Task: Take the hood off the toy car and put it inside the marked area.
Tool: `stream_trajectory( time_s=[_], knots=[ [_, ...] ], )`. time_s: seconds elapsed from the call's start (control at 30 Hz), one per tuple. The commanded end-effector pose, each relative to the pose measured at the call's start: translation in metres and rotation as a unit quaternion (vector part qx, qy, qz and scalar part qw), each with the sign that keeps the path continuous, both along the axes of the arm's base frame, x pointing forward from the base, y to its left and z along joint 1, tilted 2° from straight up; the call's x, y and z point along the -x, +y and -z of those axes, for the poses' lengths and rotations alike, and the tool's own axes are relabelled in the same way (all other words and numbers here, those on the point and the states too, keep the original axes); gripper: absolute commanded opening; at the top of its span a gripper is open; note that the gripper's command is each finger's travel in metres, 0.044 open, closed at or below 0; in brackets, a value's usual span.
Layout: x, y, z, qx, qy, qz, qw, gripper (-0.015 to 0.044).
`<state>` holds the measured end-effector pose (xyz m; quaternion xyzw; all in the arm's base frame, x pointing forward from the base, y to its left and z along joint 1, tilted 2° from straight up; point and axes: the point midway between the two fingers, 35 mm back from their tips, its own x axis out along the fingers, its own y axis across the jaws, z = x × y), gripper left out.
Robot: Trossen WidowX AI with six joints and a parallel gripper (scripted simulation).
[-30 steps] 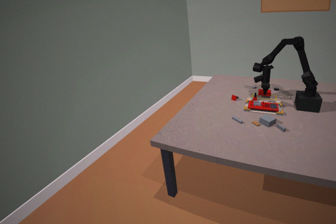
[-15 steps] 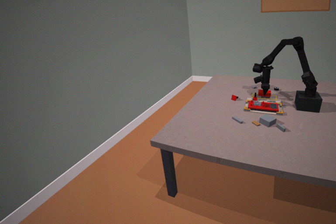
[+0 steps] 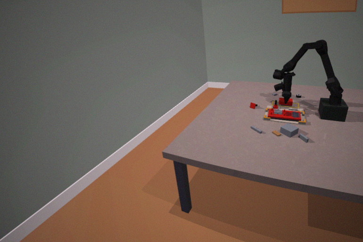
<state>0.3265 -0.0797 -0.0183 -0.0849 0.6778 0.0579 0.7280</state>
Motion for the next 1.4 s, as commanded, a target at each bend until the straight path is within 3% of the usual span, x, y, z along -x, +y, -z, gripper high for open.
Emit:
stream_trajectory(
  time_s=[0.0,0.47,1.03,1.37],
  knots=[
    [0.001,0.001,0.004,-0.003,0.003,-0.002,1.000,0.0000],
    [0.000,0.001,0.010,-0.003,0.003,-0.002,1.000,0.0000],
    [0.000,0.000,0.005,0.000,0.001,0.000,1.000,0.0440],
    [0.004,0.001,-0.064,-0.005,0.006,0.000,1.000,0.0440]
  ],
)
